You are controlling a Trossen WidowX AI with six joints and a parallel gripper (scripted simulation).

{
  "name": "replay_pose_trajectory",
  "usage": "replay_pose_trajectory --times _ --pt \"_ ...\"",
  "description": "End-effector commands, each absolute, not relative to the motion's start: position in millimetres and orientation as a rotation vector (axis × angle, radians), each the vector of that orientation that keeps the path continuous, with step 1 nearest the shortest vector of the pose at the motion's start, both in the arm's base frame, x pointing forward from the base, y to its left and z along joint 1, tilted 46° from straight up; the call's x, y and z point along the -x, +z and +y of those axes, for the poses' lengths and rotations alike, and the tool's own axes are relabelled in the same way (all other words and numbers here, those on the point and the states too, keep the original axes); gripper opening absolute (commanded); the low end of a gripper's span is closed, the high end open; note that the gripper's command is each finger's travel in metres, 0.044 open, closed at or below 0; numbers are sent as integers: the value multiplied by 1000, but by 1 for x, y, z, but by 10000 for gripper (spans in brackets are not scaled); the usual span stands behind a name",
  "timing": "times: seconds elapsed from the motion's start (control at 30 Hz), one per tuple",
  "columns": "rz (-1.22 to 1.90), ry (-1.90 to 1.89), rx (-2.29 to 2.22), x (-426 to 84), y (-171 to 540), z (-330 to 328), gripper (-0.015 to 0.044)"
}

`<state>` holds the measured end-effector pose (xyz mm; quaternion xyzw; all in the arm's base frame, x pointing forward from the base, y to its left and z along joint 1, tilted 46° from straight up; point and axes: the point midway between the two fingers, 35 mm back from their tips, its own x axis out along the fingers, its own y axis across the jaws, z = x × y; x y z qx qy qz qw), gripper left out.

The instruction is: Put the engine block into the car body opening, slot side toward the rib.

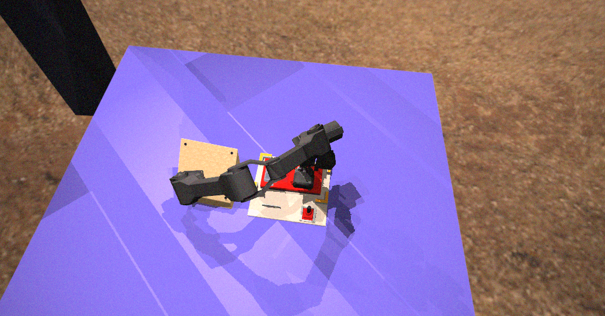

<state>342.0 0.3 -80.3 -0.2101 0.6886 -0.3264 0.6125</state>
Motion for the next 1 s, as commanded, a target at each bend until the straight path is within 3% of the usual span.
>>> replay_pose_trajectory --times 0.0,0.57,0.9,0.97 --pt "1586 -751 493 -342 -81 -1 158" --pt "1586 -751 493 -342 -84 -4 158" --pt "1588 -753 485 -341 -83 -3 420" --pt "1588 -753 485 -341 -83 -3 440"
